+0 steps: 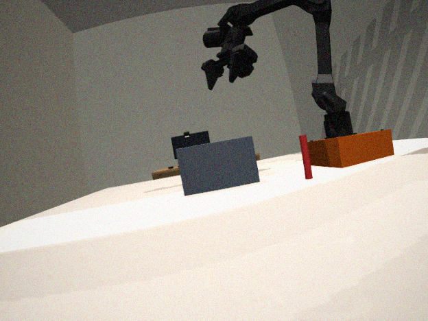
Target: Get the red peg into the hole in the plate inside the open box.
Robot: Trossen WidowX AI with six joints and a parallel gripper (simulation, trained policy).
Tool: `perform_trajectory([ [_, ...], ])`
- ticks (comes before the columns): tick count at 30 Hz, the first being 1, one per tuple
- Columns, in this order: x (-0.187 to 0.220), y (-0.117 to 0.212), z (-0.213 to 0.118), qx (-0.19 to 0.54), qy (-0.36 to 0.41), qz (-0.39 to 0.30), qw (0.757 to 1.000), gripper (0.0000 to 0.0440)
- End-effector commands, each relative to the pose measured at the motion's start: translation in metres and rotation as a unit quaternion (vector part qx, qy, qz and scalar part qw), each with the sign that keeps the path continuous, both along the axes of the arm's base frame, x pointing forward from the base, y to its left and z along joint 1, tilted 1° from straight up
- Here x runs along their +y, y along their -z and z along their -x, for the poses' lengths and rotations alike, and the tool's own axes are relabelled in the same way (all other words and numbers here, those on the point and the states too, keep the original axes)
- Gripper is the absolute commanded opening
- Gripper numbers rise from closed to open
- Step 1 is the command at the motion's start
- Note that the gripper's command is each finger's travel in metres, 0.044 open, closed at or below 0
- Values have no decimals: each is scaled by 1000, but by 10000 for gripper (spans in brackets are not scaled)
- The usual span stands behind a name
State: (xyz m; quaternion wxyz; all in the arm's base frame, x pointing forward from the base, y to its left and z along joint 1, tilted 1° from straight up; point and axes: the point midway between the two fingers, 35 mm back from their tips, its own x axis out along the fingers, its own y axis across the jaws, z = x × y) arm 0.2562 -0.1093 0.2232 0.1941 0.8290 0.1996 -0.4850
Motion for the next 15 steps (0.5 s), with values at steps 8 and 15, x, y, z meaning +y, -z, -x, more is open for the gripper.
perform_trajectory([
  [8, 65, -1, 3, 35, -169, 71, 982, 440],
  [15, 106, 15, 14, 71, -276, 106, 953, 440],
])
